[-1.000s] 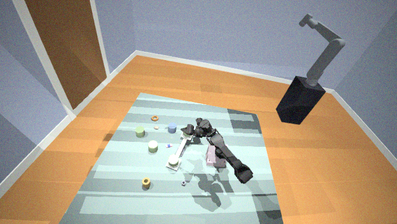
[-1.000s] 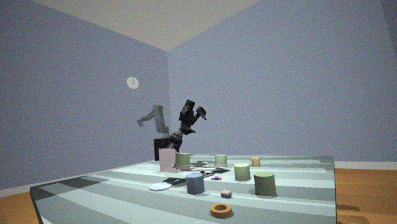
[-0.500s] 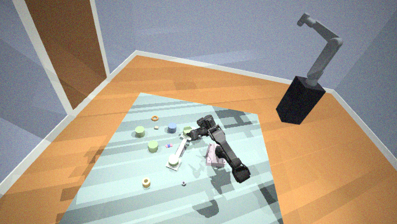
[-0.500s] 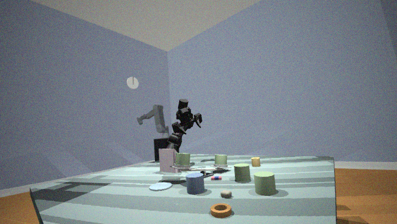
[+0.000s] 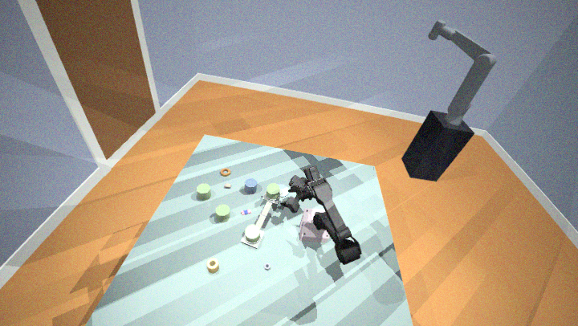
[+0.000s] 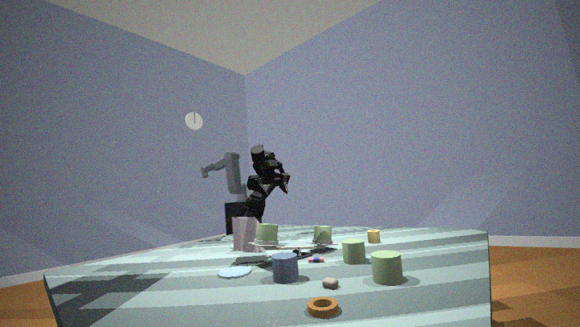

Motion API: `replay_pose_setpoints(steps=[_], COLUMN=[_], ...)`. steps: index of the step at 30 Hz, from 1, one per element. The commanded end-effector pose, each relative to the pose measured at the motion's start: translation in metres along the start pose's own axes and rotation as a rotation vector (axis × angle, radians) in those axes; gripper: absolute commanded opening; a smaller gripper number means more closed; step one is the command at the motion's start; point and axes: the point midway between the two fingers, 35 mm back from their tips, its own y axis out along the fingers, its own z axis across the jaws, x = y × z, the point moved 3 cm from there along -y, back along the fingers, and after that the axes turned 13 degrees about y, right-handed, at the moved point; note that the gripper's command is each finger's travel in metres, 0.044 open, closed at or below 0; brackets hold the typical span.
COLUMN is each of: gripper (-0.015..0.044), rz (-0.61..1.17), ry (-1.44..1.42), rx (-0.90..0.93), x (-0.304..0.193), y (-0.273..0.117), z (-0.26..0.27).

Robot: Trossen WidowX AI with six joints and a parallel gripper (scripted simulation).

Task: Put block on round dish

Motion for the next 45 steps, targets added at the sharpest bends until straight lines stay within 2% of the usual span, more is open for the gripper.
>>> replay_pose_setpoints(steps=[1,7,26,45], gripper=[0.044,0.044,0.044,0.044], rz=[0.017,0.028,0.302,0.545], ry=[-0.072,-0.091,-0.628,-1.126], rx=[0.02,0.021,0.09,0.221], x=[-0.002,-0.001,0.02,0.013], y=[-0.005,-0.004,0.038,0.096], z=[0.001,0.002,0.05,0.099])
